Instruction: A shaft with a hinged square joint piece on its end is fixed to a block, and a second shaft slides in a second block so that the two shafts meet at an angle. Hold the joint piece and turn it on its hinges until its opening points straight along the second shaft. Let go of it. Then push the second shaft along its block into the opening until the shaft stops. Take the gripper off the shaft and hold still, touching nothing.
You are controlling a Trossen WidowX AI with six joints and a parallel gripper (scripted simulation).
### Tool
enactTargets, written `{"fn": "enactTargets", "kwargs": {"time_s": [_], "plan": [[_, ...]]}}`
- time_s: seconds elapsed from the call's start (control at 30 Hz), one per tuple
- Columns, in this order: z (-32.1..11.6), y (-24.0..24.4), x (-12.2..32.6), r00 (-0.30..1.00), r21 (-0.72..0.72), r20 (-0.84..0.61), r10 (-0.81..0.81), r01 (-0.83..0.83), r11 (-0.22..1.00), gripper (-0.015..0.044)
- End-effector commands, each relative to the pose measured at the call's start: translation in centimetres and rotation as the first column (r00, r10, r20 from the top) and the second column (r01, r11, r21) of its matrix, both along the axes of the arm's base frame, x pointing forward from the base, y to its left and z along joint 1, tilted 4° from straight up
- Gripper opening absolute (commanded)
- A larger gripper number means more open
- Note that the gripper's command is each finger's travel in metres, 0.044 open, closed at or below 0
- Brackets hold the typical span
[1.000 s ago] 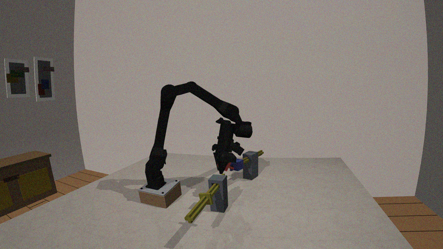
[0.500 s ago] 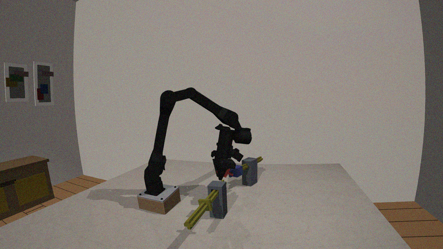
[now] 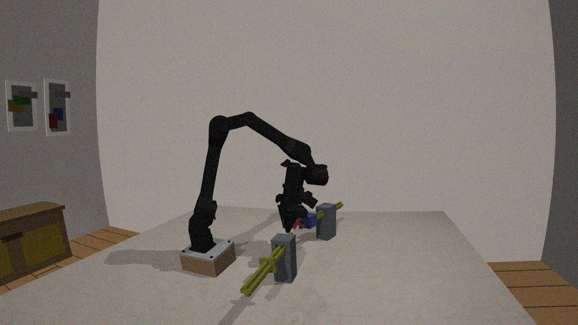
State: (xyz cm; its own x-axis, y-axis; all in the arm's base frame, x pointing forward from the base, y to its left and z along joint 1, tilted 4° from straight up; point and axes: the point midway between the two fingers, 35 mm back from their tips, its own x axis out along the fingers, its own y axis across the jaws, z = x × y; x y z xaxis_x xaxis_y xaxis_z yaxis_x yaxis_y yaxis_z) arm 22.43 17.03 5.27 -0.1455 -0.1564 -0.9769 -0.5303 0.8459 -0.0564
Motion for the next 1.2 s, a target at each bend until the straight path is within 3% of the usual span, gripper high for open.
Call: {"fn": "enactTargets", "kwargs": {"time_s": [0.0, 1.17], "plan": [[-0.1, -0.2, 0.1, 0.999, 0.011, 0.015, 0.046, -0.046, 0.999, 0.0000], [-1.1, -2.0, 1.8, 0.826, 0.131, 0.198, 0.528, -0.556, 0.821, 0.0000]]}}
